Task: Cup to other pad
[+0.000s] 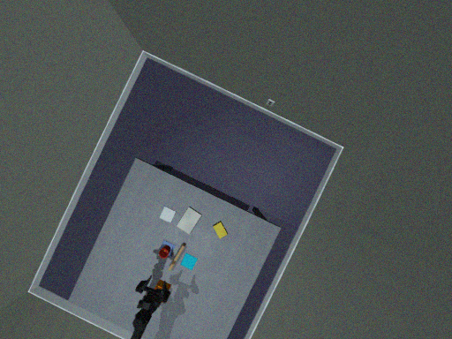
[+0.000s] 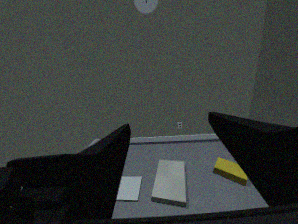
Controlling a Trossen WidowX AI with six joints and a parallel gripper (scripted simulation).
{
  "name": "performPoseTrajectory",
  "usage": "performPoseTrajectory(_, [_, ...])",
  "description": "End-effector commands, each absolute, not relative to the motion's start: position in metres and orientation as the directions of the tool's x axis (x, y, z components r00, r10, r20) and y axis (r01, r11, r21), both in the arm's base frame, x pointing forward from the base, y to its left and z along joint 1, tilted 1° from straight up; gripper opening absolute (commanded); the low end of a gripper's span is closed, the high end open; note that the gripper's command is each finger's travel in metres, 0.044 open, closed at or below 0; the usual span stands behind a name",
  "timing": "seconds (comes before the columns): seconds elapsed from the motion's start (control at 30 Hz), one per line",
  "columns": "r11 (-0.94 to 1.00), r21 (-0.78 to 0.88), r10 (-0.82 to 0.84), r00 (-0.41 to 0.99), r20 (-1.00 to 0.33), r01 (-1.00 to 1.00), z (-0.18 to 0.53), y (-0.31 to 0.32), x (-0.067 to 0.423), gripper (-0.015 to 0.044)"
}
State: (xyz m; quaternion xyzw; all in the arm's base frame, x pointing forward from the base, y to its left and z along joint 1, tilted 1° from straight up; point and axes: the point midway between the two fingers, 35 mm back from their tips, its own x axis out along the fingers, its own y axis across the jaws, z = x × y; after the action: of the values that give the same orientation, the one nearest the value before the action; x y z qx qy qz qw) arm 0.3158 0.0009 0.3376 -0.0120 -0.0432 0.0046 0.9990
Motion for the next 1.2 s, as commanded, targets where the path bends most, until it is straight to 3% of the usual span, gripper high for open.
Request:
performPoseTrajectory(0.0, [1.000, -0.010, 0.012, 0.997, 0.070, -0.012, 0.335, 0.002, 0.318, 0.0374])
performPoseTrajectory(0.13, [0.963, 0.268, 0.058, 0.964, -0.259, 0.014, 0.270, 0.018, 0.344, 0.0269])
performPoseTrajectory(0.27, [0.857, 0.457, 0.091, 0.803, -0.589, 0.238, 0.199, 0.037, 0.349, 0.0164])
performPoseTrajectory(0.5, [0.653, 0.323, 0.064, 0.375, -0.925, 0.685, 0.113, 0.059, 0.314, 0.0148])
performPoseTrajectory(0.6, [0.513, 0.152, 0.033, 0.158, -0.987, 0.845, 0.089, 0.064, 0.290, 0.0148])
performPoseTrajectory(0.7, [0.434, 0.054, 0.015, 0.053, -0.999, 0.899, 0.081, 0.066, 0.277, 0.0148])
performPoseTrajectory(1.17, [0.428, 0.046, 0.013, 0.045, -0.999, 0.903, 0.078, 0.065, 0.279, 0.0148])
